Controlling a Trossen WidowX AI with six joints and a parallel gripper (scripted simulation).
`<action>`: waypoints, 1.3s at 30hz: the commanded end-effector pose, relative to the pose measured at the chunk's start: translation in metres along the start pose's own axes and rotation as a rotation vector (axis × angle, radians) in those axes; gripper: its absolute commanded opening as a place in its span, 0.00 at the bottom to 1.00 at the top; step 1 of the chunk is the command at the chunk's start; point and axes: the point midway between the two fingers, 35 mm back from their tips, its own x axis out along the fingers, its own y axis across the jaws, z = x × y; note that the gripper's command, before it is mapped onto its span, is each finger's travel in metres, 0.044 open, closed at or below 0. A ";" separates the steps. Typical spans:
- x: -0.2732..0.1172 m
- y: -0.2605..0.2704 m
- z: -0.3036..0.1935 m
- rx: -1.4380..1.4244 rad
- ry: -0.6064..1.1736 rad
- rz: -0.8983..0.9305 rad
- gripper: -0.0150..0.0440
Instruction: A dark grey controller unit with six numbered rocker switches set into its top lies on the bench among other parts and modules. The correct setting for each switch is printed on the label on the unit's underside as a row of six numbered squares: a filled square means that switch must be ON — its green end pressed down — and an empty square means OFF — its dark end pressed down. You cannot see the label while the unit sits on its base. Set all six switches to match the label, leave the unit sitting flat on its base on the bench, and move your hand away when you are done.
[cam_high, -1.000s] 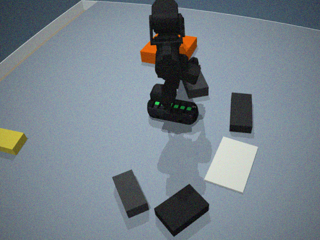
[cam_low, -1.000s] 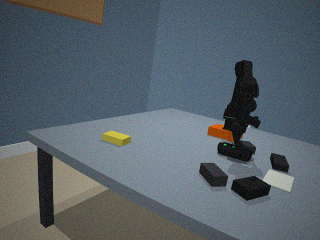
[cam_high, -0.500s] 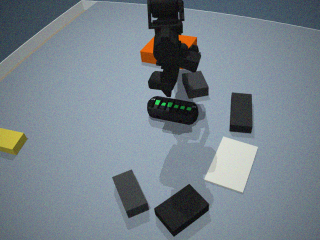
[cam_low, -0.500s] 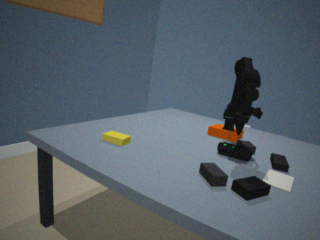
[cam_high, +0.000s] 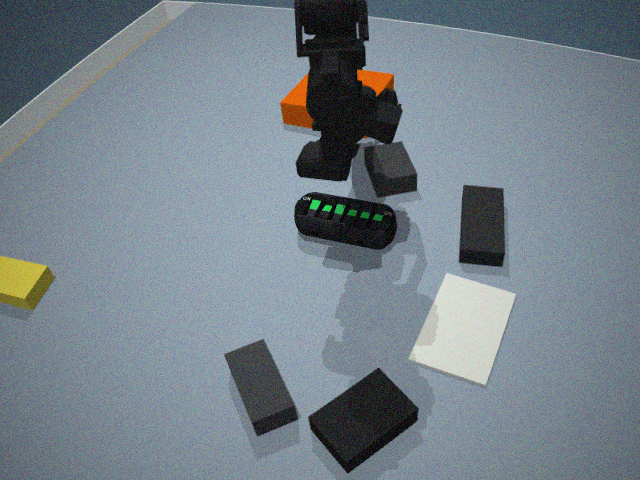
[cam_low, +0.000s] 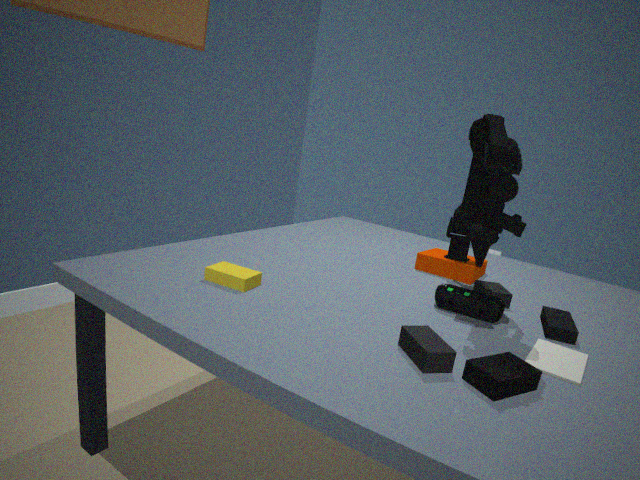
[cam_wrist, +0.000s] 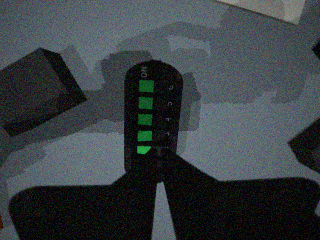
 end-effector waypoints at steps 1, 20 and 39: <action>-0.001 0.000 0.000 0.000 0.000 -0.001 0.25; 0.000 0.000 0.000 0.000 0.000 0.000 0.83; 0.056 0.050 -0.003 0.054 0.024 0.018 0.42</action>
